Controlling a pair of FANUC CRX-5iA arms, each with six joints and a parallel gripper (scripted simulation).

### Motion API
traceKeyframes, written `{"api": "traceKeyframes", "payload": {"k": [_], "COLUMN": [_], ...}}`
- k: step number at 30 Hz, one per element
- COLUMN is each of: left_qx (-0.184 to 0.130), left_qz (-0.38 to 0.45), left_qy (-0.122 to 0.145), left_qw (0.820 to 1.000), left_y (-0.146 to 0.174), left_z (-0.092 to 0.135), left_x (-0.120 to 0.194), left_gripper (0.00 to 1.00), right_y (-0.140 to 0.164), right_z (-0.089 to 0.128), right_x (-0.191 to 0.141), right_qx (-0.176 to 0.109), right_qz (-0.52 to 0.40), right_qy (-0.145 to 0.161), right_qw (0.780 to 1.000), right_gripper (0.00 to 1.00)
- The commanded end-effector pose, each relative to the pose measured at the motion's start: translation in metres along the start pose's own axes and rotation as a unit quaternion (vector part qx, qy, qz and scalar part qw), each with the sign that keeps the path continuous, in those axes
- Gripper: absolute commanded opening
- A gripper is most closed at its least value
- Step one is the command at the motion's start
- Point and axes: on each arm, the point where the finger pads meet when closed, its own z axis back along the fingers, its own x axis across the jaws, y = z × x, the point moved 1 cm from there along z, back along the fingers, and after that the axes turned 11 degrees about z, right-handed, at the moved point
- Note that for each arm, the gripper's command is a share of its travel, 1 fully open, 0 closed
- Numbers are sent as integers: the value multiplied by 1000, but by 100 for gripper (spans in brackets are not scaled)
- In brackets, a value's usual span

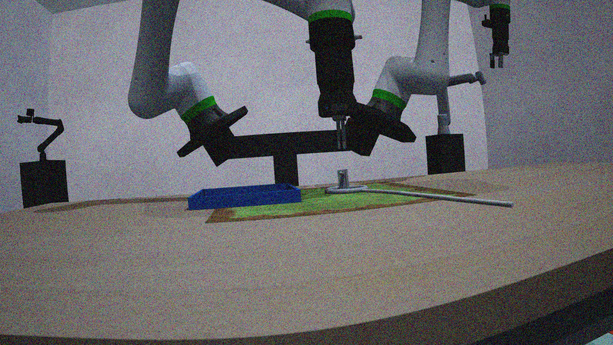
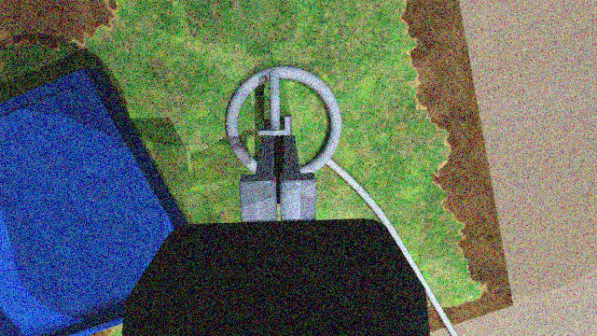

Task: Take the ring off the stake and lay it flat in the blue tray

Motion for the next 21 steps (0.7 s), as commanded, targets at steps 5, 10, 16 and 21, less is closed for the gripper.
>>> {"api": "traceKeyframes", "payload": {"k": [5, 10, 16, 21], "left_qx": [-1, -1, -1, -1], "left_qz": [0, 0, 0, 0], "left_qy": [0, 0, 0, 0], "left_qw": [1000, 1000, 1000, 1000], "left_y": [0, 0, 0, 0], "left_z": [1, 1, 1, 1], "left_x": [0, 0, 0, 0], "left_gripper": [100, 100, 100, 100], "right_y": [-1, 0, -2, -4], "right_z": [1, 1, 2, 2], "right_x": [1, 6, 27, 40], "right_qx": [-1, -1, 0, 4], "right_qz": [0, -50, -223, -325], "right_qy": [-1, -1, -2, -3], "right_qw": [1000, 999, 975, 946], "right_gripper": [0, 0, 0, 0]}}
